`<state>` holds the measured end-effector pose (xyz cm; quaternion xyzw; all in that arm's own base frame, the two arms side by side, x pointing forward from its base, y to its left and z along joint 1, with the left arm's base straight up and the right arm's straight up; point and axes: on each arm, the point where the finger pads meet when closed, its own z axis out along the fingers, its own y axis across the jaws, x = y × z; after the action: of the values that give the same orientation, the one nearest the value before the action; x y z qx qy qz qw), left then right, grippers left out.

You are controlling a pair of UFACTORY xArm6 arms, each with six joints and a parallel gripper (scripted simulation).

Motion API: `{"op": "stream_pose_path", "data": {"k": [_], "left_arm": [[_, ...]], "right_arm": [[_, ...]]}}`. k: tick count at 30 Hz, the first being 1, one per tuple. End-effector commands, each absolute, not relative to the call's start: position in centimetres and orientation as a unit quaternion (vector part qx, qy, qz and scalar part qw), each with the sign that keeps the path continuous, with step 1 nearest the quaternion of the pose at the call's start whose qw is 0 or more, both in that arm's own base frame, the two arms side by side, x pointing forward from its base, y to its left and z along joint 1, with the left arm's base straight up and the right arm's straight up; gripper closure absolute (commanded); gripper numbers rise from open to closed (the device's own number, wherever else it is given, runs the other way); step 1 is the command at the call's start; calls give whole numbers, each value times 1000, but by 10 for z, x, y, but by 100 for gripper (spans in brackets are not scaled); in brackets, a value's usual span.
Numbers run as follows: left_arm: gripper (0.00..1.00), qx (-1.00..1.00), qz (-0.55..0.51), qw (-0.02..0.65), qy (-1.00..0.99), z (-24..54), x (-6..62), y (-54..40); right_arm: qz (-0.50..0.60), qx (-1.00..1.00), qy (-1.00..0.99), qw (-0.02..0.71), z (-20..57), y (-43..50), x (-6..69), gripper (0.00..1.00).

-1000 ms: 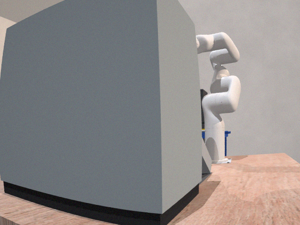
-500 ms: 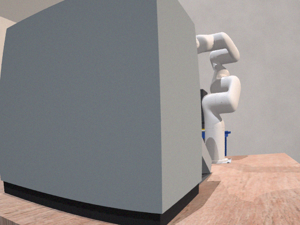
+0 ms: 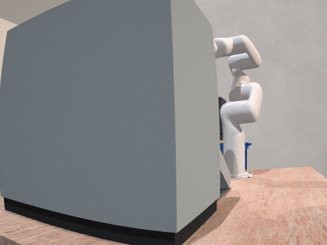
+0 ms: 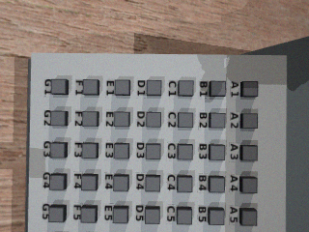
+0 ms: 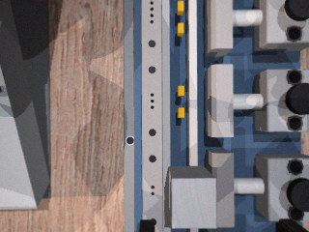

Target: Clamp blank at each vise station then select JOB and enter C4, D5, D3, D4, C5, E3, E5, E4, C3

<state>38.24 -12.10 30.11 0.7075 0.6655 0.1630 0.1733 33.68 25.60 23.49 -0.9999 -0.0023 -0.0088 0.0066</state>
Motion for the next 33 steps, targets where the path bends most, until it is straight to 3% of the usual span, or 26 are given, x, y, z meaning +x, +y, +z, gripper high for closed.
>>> {"op": "stream_pose_path", "data": {"k": [1, 9, 17, 25, 27, 33], "left_arm": [[0, 707, 164, 175, 665, 303, 383, -121], [0, 707, 164, 175, 665, 303, 383, -121], [0, 707, 164, 175, 665, 303, 383, -121], [0, 707, 164, 175, 665, 303, 383, -121], [0, 707, 164, 175, 665, 303, 383, -121], [0, 707, 164, 175, 665, 303, 383, -121]], "right_arm": [[-2, -1000, -2, 1, 242, 255, 336, 31], [-2, -1000, 11, 1, 242, 248, 340, 31], [-2, -969, 249, 1, 242, 130, 378, 31], [-2, -939, 345, 1, 165, 78, 388, 31], [-2, -939, 345, 1, 116, 57, 394, 31], [-2, -939, 345, 1, 108, 56, 394, 31]]}}
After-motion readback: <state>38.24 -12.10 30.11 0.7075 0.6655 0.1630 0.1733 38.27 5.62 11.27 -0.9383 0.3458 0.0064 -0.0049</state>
